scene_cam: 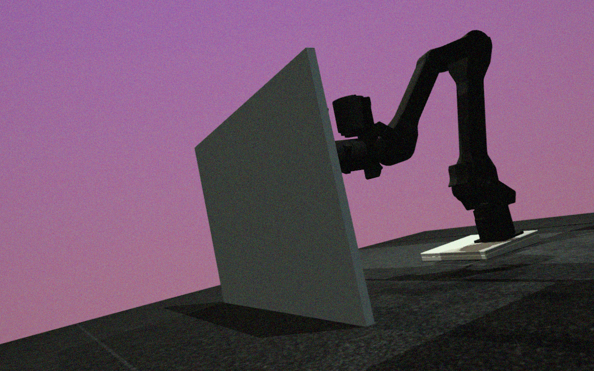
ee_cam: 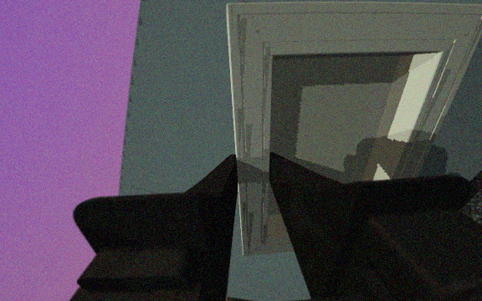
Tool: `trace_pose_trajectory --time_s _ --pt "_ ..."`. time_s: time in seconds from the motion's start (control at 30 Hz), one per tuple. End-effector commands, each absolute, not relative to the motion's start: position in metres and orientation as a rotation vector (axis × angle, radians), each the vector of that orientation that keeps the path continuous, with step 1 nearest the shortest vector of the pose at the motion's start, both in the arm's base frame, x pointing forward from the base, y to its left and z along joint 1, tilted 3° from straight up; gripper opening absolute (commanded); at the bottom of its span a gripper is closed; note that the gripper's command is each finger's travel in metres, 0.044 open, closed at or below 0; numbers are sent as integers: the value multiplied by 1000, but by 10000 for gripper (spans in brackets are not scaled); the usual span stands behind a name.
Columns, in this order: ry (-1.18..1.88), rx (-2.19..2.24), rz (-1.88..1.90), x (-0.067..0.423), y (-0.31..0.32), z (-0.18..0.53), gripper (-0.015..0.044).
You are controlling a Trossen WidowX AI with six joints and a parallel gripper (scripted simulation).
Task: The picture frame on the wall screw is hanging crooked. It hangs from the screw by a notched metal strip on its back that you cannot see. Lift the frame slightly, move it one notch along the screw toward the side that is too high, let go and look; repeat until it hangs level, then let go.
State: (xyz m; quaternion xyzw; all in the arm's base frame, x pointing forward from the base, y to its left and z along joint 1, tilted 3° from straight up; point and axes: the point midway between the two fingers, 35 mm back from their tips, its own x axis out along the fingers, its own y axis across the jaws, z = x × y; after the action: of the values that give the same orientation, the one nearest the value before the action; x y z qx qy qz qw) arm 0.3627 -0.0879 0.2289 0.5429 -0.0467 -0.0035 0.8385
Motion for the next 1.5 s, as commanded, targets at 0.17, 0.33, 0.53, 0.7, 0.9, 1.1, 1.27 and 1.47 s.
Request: trace_pose_trajectory --time_s 0.17,0.33,0.53,0.7,0.9,1.1,1.27,1.47 --pt "-97 1145 -12 363 -88 228 0" --pt "-97 1146 -12 363 -87 230 0" --pt "-97 1146 -12 363 -87 232 0" --pt "-97 1146 -12 363 -86 233 0" --pt "-97 1146 -12 362 -85 235 0" --pt "-97 1146 -12 362 -84 237 0" --pt "-97 1146 -12 362 -84 238 0" --pt "-97 1146 -12 362 -83 239 0"
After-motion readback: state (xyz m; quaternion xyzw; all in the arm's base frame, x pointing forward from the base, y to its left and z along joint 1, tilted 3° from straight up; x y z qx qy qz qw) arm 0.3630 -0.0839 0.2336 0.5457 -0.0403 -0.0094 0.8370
